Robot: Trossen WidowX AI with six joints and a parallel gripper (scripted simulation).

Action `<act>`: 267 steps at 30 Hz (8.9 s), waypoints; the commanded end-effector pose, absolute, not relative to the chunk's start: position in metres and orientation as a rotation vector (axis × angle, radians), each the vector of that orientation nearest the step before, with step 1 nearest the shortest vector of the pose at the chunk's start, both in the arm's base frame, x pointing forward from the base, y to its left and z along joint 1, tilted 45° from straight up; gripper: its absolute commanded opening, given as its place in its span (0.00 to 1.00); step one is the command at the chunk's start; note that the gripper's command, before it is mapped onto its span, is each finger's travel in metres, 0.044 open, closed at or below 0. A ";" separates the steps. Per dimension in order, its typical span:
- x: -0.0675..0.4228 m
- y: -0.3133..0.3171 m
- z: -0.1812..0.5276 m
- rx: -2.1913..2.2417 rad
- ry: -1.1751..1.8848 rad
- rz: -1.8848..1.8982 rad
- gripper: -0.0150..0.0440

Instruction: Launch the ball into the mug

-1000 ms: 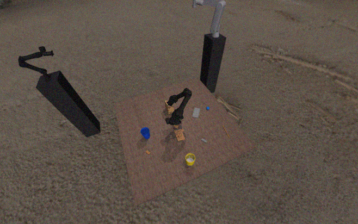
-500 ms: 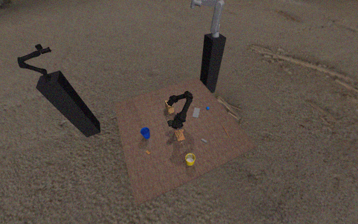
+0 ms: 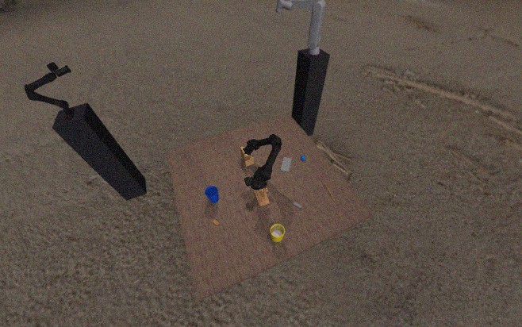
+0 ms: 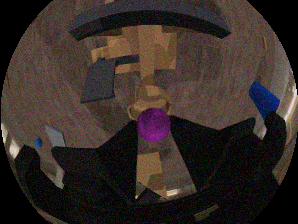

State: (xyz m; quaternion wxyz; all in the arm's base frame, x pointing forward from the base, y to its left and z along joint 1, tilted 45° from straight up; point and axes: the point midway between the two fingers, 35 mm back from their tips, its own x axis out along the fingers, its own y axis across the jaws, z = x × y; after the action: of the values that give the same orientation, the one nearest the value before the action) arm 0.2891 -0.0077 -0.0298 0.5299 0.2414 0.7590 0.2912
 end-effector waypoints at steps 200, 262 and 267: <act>0.291 0.021 0.043 -1.145 1.266 1.193 0.25; 0.291 0.090 -0.021 -1.143 1.263 1.196 0.25; 0.299 0.062 0.060 -1.151 1.257 1.190 0.25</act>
State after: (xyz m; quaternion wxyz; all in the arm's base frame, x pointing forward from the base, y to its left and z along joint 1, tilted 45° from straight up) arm 0.2901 0.0775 0.0047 0.4945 -0.4686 0.5346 0.5001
